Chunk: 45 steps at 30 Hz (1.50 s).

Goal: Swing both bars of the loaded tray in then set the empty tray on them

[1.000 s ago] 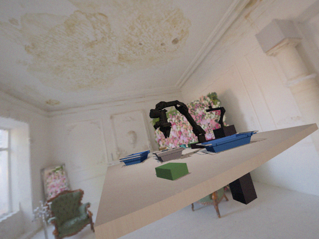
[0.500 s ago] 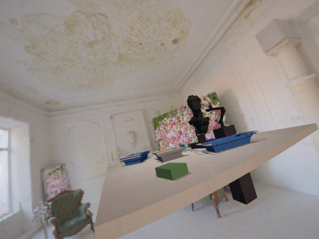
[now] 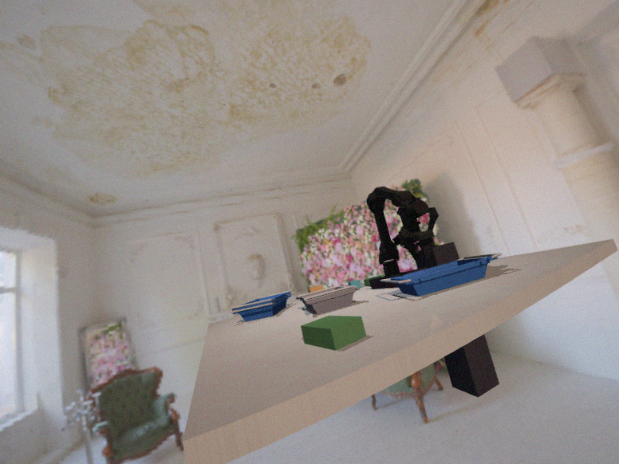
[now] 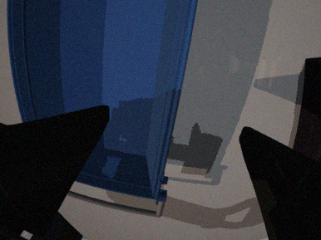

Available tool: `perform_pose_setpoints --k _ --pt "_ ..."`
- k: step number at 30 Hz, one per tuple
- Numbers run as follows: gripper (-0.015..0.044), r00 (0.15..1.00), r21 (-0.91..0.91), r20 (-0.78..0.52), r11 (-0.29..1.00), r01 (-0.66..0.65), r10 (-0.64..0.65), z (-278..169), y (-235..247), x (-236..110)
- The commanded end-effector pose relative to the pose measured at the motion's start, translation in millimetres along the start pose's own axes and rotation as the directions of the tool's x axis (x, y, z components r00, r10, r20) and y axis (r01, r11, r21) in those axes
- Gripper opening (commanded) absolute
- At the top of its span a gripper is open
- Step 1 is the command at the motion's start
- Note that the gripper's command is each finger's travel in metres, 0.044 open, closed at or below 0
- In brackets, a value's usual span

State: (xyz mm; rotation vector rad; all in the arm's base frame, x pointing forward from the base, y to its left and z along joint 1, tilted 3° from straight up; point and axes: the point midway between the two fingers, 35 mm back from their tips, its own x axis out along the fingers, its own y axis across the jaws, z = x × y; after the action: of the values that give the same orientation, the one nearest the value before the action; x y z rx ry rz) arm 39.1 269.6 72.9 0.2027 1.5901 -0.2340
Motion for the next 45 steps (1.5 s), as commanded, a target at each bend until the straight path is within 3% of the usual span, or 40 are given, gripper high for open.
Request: perform_pose_setpoints --k 1,15,20,34,45 --pt "0.0440 1.000 0.011 -0.002 1.000 0.004 -0.004 -1 0 10" --pt "0.0440 1.000 0.011 -0.002 1.000 0.004 -0.004 0 0 80" --pt "0.0440 1.000 0.011 -0.002 1.000 0.004 -0.004 0 -1 83" --pt "0.0235 1.000 0.011 -0.002 1.000 0.004 -0.004 0 -1 83" --pt "0.0161 1.000 0.011 -0.002 1.000 0.004 -0.004 0 -1 83"
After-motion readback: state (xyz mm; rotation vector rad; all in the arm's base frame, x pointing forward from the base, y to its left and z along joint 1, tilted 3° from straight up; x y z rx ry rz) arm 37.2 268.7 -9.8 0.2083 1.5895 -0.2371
